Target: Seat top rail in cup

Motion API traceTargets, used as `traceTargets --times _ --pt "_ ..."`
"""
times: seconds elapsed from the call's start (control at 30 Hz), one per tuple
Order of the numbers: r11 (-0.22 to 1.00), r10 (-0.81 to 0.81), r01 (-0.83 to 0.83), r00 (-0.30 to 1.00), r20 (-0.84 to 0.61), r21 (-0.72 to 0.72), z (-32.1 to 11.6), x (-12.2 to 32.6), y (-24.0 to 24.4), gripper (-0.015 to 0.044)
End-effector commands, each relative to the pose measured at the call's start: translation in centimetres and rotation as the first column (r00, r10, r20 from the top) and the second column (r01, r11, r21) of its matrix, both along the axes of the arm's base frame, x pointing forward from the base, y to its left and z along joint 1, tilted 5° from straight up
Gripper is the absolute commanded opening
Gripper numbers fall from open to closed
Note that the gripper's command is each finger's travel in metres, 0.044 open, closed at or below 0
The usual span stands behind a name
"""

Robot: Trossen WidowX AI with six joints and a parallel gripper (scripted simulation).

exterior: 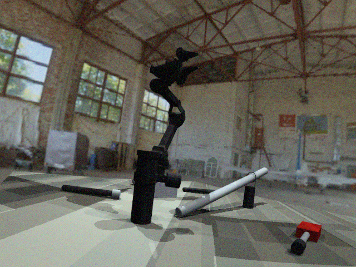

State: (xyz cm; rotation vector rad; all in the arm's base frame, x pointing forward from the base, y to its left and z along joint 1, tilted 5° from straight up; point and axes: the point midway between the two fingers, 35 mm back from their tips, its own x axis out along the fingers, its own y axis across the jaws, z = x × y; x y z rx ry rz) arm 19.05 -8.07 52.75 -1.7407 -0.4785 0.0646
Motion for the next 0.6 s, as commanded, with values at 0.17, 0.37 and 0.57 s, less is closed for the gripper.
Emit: traceTargets --times 0.17,0.37,0.57 --pt "0.922 0.104 -0.100 0.994 0.008 0.375 0.9 2.7 -1.9 0.0440" --pt "0.627 0.180 -0.087 0.983 -0.035 0.774 -0.9 7.7 -4.5 0.0440" --pt "0.336 0.218 0.058 0.966 -0.138 0.940 -4.9 12.0 -5.5 0.0440"
